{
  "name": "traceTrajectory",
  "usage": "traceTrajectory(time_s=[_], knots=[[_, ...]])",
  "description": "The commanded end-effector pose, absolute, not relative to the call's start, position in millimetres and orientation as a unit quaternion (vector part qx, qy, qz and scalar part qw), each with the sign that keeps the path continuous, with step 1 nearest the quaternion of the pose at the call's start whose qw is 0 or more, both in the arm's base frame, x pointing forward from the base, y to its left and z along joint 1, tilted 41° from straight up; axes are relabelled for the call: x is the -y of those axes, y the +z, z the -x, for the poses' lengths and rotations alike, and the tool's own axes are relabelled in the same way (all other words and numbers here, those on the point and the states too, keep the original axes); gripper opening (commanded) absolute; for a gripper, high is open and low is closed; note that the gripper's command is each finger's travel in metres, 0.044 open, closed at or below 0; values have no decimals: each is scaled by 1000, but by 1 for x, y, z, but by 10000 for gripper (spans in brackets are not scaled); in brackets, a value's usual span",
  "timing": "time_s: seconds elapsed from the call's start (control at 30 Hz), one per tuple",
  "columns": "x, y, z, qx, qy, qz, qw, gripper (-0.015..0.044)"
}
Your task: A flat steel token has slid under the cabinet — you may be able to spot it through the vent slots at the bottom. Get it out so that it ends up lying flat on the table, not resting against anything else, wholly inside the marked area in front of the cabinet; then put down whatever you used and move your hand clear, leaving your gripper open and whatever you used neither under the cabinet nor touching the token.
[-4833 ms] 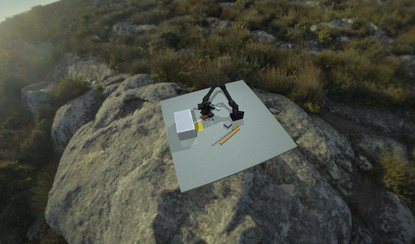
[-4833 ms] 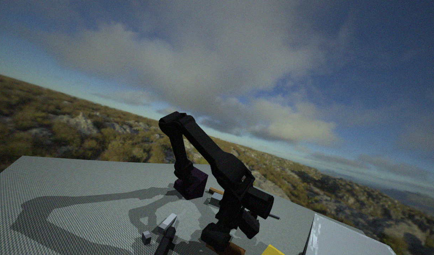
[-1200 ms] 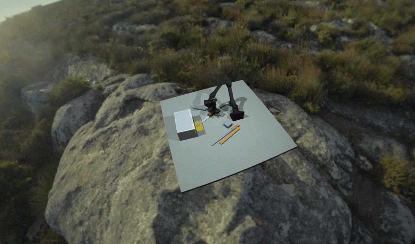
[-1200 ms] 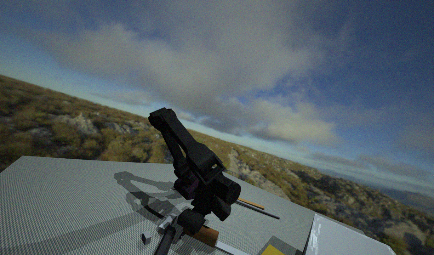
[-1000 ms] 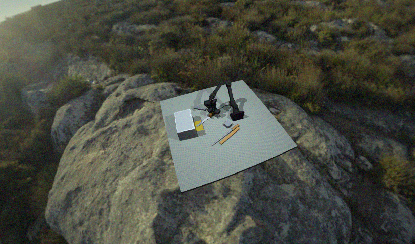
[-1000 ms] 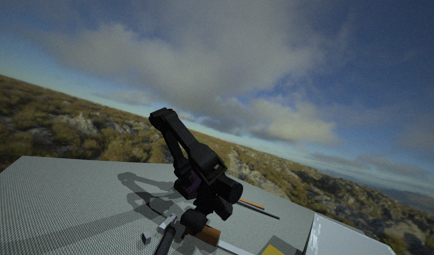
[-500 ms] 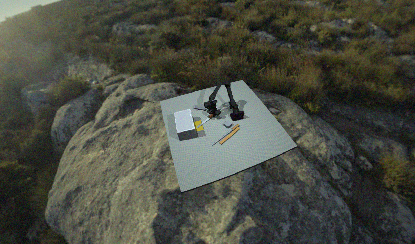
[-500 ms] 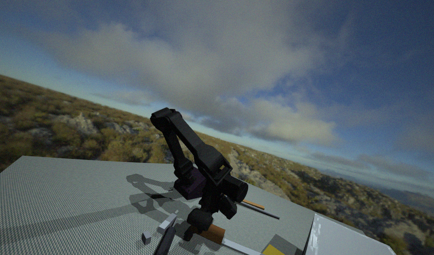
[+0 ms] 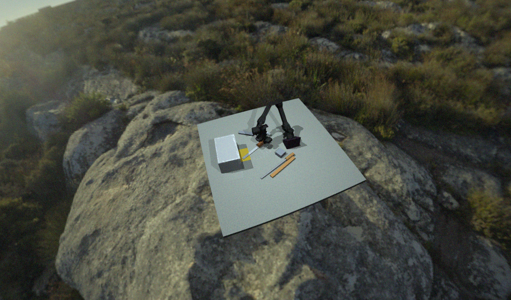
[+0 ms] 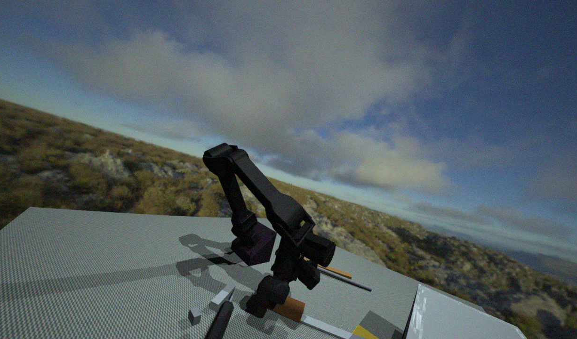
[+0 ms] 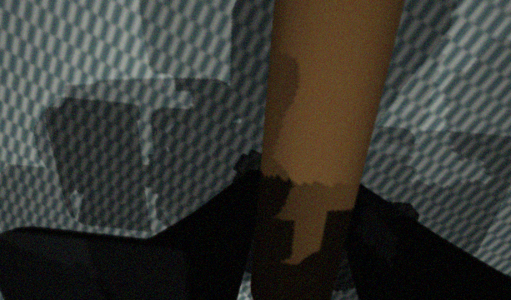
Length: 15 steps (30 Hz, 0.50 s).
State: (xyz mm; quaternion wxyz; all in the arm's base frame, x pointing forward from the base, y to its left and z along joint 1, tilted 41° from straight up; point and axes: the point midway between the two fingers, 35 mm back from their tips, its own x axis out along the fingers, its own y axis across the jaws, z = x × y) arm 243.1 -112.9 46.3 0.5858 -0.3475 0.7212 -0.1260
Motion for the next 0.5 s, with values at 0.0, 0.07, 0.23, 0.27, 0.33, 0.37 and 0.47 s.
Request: traceTrajectory(time_s=[0.0, 0.07, 0.23, 0.27, 0.33, 0.37, 0.47], knots=[[107, 42, -246, -721, -124, 349, 586, 0], [105, 40, -247, -721, -124, 349, 586, 0], [100, 36, -248, -721, -124, 349, 586, 0], [99, 36, -249, -721, -124, 349, 586, 0], [98, 34, -249, -721, -124, 349, 587, 0], [97, 33, -250, -721, -124, 349, 587, 0], [94, 31, -251, -721, -124, 349, 587, 0]])
